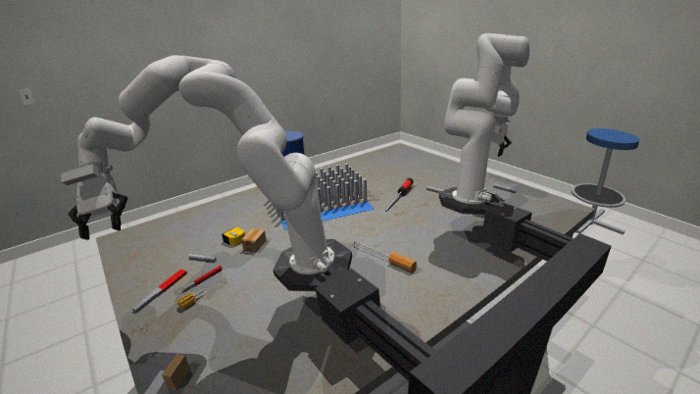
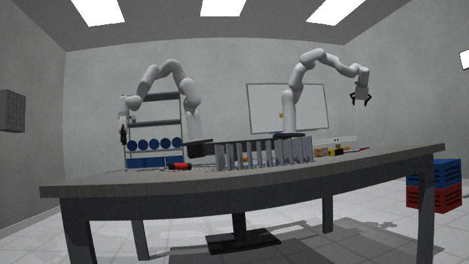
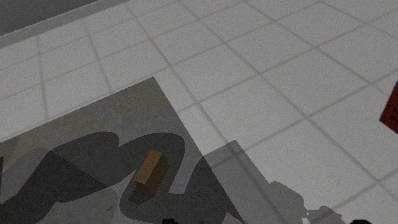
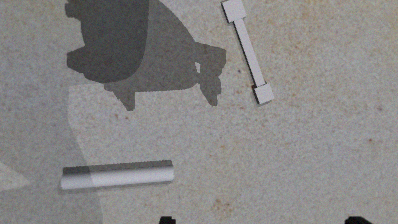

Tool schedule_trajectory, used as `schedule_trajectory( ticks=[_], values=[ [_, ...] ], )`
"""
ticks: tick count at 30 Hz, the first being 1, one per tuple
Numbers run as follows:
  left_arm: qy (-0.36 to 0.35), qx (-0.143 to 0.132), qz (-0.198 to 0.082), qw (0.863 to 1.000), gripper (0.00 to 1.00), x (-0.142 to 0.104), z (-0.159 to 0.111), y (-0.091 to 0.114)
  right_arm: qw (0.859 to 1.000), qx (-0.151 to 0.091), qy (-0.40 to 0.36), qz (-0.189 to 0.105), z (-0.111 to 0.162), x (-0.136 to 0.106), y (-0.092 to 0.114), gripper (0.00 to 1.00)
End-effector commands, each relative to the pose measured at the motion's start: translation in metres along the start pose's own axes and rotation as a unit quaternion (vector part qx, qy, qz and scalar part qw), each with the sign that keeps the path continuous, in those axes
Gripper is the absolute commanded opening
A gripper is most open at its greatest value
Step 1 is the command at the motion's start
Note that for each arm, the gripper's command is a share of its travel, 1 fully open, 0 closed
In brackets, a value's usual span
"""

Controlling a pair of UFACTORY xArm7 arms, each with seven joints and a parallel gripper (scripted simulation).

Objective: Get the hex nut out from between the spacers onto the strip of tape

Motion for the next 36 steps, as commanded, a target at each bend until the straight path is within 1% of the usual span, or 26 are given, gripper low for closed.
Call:
schedule_trajectory(
  ticks=[1,23,28,32,34,36],
  values=[
    [0.002,-0.002,-0.001,1.0,1.0,0.001,0.0,0.002,1.0,0.0,0.0,-0.003,0.0,-0.002,0.002,1.0],
    [-0.001,-0.001,-0.002,1.0,1.0,0.003,0.0,0.001,1.0,0.0,-0.001,-0.002,0.002,-0.001,0.002,1.0],
    [-0.013,0.004,-0.009,1.0,1.0,0.01,-0.001,-0.002,1.0,0.0,-0.009,-0.001,0.007,0.0,0.003,1.0],
    [-0.032,0.01,-0.02,0.999,1.0,0.02,-0.003,-0.006,1.0,0.0,-0.022,0.001,0.017,0.002,0.006,1.0],
    [-0.032,0.01,-0.02,0.999,1.0,0.02,-0.003,-0.006,1.0,0.0,-0.022,0.001,0.017,0.002,0.006,1.0],
    [-0.046,0.014,-0.028,0.998,1.0,0.028,-0.004,-0.009,1.0,0.0,-0.031,0.003,0.023,0.003,0.007,1.0]
  ],
)
Point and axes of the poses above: on each arm, the point where the finger pads meet when closed, its own y axis back along the fingers, its own z axis across the jaws, x = y × z, the point moved 10 cm from there along y, back along the fingers, and after that the axes turned 5 degrees about y, right-handed, at the moved point
